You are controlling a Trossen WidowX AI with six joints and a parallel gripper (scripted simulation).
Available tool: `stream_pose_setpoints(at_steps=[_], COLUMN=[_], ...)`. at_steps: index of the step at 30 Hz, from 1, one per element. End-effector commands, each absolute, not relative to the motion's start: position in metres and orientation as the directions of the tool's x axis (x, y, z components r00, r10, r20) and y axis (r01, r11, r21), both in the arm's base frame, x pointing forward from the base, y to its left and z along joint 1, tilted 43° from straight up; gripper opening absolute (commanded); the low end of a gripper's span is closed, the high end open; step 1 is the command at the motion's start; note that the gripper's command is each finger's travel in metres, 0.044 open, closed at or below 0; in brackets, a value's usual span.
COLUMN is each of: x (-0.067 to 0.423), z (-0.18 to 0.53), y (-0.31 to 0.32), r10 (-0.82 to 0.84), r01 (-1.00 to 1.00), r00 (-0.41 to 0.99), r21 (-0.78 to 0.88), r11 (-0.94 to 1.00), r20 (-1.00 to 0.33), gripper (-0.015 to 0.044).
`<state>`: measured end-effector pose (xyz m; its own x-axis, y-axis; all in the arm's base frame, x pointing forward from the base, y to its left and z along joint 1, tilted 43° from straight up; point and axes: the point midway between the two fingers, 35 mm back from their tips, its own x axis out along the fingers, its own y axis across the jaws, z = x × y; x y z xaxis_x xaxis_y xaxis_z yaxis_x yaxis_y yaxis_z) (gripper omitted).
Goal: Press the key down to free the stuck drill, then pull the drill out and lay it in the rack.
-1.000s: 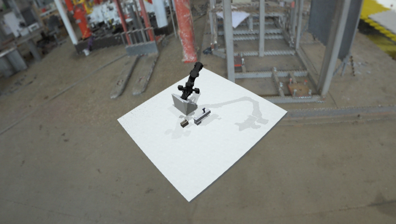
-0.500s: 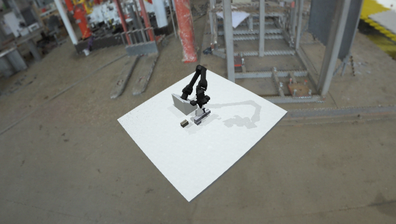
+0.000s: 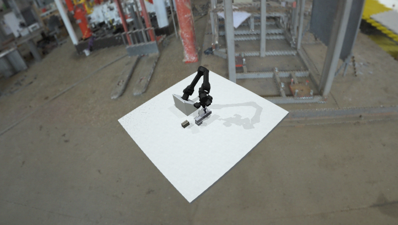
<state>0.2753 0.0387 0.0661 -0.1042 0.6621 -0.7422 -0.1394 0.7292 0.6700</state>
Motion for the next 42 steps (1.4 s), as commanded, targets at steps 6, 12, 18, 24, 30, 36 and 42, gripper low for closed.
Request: stream_pose_setpoints(at_steps=[6, 12, 18, 24, 30, 36, 42], x=[0.274, 0.274, 0.275, 0.276, 0.274, 0.272, 0.27], z=[0.06, 0.059, 0.056, 0.055, 0.053, 0.052, 0.051], y=[0.051, 0.051, 0.052, 0.054, 0.055, 0.056, 0.057], r10=[0.672, 0.672, 0.672, 0.672, 0.672, 0.672, 0.672], r01=[-0.147, -0.147, -0.147, -0.147, -0.147, -0.147, -0.147], r00=[-0.109, -0.109, -0.109, -0.109, -0.109, -0.109, -0.109], r21=[0.68, 0.68, 0.68, 0.68, 0.68, 0.681, 0.681], r11=[0.718, 0.718, 0.718, 0.718, 0.718, 0.718, 0.718], r20=[-0.733, -0.733, -0.733, -0.733, -0.732, -0.732, -0.732], gripper=[0.0, 0.0, 0.0, 0.0, 0.0, 0.0, 0.0])
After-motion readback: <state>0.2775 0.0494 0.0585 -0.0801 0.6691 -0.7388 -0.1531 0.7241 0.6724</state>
